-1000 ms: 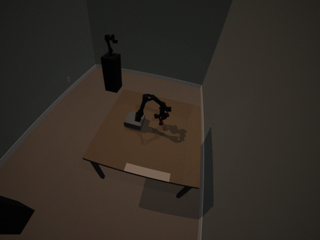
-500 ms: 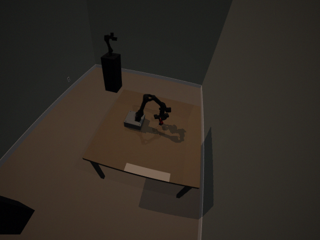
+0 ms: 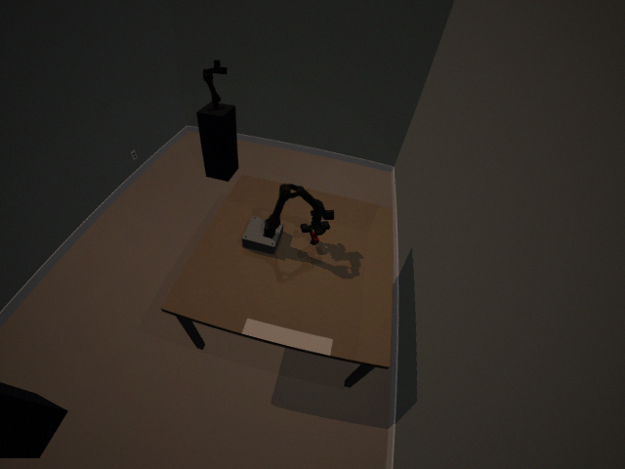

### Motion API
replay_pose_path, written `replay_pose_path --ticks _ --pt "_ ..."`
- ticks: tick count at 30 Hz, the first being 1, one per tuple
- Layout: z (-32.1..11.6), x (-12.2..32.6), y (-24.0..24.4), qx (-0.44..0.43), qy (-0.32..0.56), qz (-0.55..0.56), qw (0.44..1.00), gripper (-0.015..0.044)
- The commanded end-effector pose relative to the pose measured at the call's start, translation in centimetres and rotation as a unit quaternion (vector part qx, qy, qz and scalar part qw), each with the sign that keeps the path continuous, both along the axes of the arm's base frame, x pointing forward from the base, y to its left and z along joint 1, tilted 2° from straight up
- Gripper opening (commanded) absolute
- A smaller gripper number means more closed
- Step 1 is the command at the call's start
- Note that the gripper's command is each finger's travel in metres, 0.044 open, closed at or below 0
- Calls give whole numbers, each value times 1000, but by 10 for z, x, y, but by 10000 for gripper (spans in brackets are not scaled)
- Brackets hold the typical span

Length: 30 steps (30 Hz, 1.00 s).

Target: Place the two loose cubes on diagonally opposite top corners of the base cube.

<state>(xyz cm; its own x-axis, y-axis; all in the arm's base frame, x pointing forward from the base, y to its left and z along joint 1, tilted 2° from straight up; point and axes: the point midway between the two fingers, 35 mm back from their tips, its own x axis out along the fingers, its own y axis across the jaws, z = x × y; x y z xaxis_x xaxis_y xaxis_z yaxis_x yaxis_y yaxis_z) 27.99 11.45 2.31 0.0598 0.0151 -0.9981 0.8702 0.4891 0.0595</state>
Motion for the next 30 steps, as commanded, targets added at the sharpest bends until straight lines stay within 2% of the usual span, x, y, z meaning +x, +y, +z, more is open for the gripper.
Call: replay_pose_path --ticks 1,30 --pt "0 0 0 -1 -1 2 1000 205" --pt "48 -3 0 0 0 0 1000 205"
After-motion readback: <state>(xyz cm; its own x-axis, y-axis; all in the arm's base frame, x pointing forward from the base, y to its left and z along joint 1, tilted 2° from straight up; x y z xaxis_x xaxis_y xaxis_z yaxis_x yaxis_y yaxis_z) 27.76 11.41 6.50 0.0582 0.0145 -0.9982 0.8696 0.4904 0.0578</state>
